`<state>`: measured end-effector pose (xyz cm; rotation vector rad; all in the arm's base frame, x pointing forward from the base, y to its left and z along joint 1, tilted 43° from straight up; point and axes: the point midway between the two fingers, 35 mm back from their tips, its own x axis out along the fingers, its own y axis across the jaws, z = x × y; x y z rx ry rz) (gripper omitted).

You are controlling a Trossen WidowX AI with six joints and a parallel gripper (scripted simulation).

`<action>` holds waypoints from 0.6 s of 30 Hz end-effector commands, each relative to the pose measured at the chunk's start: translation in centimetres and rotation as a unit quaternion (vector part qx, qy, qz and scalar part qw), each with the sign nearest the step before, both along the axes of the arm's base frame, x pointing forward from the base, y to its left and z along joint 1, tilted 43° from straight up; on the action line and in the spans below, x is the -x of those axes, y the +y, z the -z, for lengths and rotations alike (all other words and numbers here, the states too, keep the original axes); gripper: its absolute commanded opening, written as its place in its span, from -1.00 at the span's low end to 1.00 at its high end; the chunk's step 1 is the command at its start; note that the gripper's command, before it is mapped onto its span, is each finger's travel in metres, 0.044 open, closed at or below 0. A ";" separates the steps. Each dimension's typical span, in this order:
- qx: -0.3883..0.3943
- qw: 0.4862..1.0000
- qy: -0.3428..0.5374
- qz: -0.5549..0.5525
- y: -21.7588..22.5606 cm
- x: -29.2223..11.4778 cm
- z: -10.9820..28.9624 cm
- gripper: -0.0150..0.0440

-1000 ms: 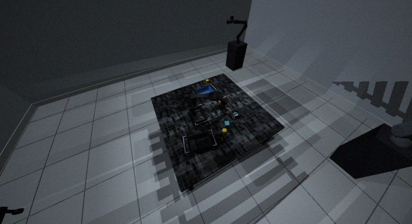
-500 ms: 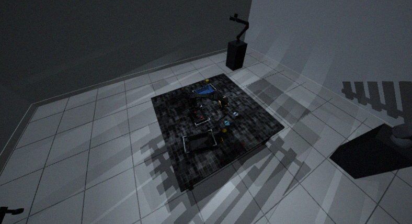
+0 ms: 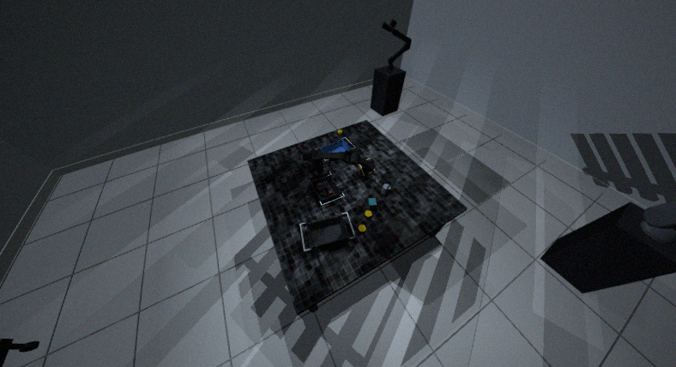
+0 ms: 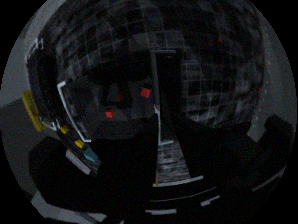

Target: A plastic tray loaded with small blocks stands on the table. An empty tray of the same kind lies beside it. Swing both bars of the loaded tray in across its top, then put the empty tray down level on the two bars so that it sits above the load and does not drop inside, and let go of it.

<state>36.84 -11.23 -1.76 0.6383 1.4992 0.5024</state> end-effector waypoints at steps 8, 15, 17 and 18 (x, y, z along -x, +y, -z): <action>-0.001 1.000 0.001 0.001 0.1 0.0 0.1 -0.19; 0.000 1.000 0.001 0.002 -0.1 0.0 -0.1 -0.19; 0.001 1.000 0.002 0.007 -0.9 -0.1 -0.9 -0.19; 0.001 1.000 0.003 0.010 -1.5 -0.1 -1.5 -0.19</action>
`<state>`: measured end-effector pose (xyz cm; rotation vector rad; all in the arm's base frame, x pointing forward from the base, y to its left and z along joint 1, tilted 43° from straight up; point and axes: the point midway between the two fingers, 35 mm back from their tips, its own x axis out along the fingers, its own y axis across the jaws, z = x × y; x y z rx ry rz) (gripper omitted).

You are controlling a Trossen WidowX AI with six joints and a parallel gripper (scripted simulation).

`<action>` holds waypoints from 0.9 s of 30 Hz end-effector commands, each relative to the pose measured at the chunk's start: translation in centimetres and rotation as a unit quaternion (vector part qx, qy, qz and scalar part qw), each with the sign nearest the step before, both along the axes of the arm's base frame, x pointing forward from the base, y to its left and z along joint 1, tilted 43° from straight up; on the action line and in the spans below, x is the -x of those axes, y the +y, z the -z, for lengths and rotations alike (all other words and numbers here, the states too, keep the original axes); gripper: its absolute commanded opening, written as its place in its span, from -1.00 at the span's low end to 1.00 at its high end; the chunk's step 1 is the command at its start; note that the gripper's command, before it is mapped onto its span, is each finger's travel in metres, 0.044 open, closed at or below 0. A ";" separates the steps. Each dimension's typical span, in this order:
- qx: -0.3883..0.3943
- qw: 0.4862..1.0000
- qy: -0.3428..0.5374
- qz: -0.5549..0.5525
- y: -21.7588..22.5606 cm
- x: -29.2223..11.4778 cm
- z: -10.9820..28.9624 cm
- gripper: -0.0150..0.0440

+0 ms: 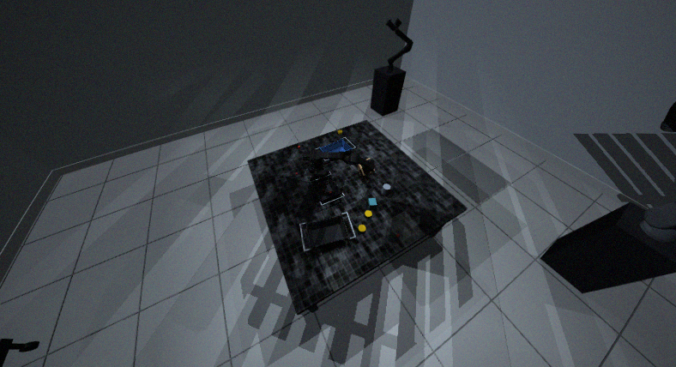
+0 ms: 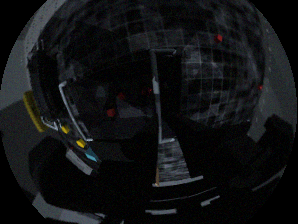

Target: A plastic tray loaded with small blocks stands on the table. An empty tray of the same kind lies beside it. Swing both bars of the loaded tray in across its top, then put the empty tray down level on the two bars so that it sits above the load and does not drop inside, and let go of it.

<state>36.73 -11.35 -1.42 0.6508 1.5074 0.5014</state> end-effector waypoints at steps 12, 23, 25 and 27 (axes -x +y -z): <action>0.020 1.000 0.003 0.005 0.3 -1.0 -6.1 -0.19; 0.007 1.000 -0.005 0.000 15.1 -2.2 -14.9 -0.19; -0.001 1.000 -0.006 -0.004 17.2 -1.9 -16.1 -0.19; -0.002 1.000 -0.006 -0.005 17.5 -1.8 -16.3 -0.19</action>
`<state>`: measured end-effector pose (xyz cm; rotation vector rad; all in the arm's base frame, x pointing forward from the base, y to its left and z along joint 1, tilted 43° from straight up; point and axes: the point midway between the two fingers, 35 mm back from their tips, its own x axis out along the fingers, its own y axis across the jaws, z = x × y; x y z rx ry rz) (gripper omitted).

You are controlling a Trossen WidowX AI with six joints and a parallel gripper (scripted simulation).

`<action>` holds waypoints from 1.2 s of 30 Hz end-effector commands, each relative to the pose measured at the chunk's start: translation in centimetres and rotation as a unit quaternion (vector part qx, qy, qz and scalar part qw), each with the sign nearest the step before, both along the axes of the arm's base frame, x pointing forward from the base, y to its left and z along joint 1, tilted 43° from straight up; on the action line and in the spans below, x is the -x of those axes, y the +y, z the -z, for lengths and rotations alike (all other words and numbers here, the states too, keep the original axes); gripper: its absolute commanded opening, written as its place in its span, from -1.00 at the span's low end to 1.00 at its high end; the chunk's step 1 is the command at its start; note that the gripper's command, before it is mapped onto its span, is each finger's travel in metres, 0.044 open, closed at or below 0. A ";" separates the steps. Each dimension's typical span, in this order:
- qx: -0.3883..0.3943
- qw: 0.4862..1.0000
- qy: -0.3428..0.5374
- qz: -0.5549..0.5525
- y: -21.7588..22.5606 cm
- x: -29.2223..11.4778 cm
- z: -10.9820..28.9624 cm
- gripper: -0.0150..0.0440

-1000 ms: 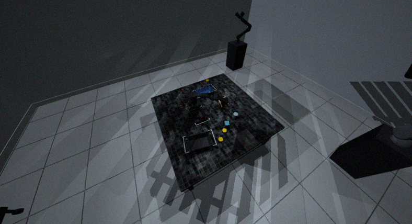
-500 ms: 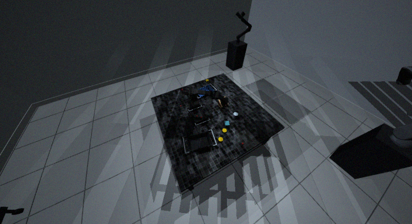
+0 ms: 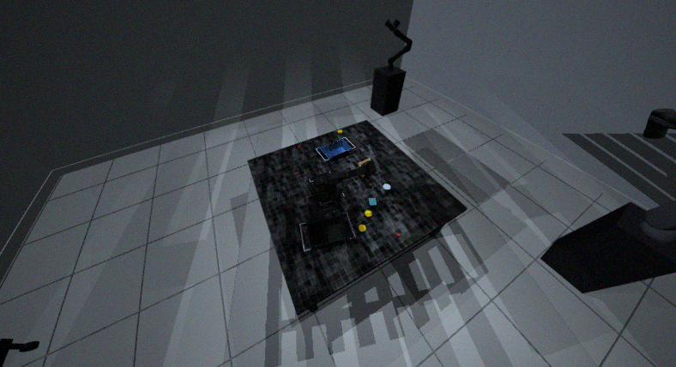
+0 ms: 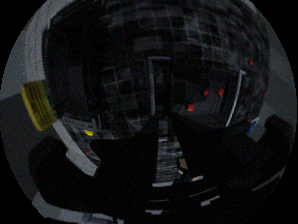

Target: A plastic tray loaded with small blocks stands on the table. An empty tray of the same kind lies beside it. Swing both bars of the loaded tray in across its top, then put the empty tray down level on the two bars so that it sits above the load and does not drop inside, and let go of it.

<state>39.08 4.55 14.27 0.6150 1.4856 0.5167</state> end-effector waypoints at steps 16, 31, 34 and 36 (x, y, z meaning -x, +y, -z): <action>-0.008 1.000 0.010 0.006 3.4 0.3 1.4 -0.19; -0.009 1.000 0.010 0.006 5.3 0.4 3.7 -0.19; -0.009 1.000 0.010 0.006 4.2 0.5 3.3 -0.19; -0.009 1.000 0.011 0.006 3.3 0.5 3.0 -0.19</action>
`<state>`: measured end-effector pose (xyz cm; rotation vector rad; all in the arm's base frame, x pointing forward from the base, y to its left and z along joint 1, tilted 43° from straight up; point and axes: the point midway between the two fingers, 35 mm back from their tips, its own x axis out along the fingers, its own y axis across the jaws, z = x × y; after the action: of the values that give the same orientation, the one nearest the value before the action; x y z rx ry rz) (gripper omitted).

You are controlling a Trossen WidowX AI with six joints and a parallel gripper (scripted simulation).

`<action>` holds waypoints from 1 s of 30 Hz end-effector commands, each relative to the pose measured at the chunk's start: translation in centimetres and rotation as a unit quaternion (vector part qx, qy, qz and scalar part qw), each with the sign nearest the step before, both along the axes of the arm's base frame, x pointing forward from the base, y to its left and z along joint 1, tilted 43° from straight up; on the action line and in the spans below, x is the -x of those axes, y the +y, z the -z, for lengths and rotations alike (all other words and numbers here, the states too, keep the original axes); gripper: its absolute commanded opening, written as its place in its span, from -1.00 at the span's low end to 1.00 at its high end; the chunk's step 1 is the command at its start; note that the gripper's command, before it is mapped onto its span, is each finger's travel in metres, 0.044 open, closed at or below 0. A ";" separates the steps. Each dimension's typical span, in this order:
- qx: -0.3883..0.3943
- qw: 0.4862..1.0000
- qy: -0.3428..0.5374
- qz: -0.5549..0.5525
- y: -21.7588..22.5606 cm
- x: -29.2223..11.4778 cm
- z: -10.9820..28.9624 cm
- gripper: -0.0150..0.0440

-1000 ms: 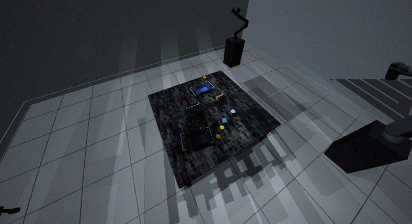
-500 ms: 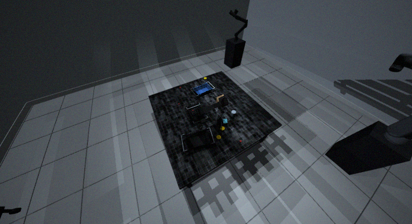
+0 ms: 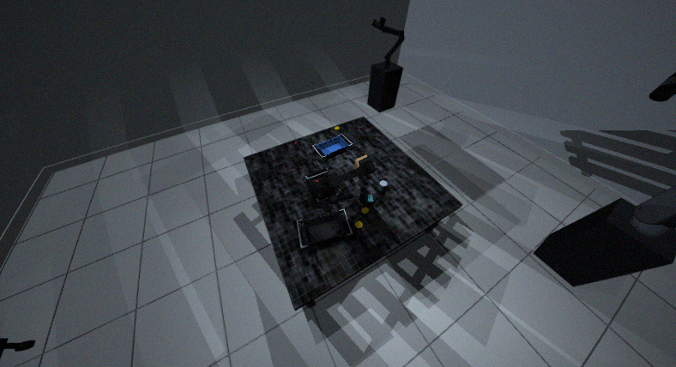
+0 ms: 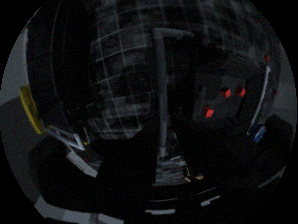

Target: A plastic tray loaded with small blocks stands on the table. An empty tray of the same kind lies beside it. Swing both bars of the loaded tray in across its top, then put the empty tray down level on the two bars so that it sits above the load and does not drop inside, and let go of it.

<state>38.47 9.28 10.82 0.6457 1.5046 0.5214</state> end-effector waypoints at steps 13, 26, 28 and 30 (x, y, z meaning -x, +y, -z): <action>0.003 1.000 -0.003 0.003 -4.6 0.2 0.7 -0.19; 0.004 1.000 -0.003 0.003 -5.6 0.4 4.4 -0.19; 0.004 1.000 -0.003 0.003 -5.9 0.4 4.0 -0.19; 0.004 1.000 -0.002 0.003 -6.4 0.3 3.4 -0.19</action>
<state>37.98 3.47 6.62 0.6427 1.5111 0.5075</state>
